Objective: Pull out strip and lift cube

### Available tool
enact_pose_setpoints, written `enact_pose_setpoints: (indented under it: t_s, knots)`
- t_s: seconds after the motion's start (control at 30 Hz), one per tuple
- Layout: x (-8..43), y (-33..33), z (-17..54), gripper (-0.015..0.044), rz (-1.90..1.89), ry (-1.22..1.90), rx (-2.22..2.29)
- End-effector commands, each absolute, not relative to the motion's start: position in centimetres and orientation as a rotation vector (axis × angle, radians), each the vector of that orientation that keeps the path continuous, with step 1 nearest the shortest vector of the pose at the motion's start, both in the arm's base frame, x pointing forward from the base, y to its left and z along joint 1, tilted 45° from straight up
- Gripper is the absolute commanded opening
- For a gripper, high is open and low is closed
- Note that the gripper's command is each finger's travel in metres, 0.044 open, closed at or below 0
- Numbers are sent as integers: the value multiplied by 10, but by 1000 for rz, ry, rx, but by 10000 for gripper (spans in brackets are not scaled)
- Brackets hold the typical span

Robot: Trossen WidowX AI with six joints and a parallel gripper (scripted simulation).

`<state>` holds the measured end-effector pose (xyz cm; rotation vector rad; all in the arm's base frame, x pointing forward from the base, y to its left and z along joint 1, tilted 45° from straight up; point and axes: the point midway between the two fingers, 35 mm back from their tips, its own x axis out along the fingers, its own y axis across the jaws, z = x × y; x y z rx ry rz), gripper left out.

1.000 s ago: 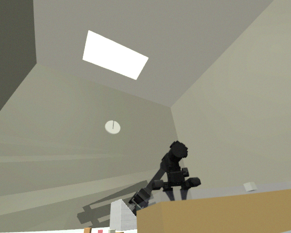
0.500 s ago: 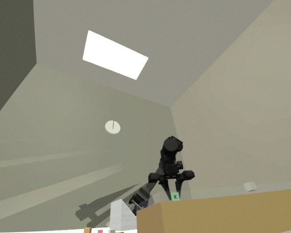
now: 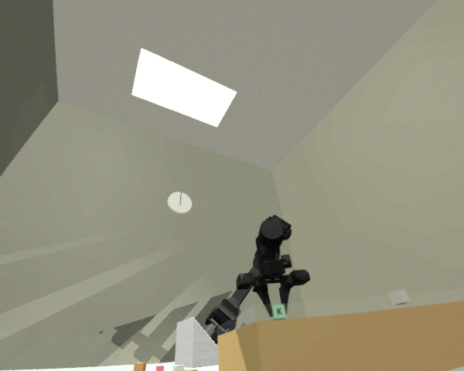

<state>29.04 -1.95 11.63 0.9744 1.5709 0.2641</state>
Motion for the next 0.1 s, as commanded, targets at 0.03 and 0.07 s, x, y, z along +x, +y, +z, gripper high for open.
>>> enact_pose_setpoints:
  t_s: [0.03,0.07]
  knots:
    - [290,-20,116,0,265,1571,969]
    - [290,-20,116,0,265,1571,969]
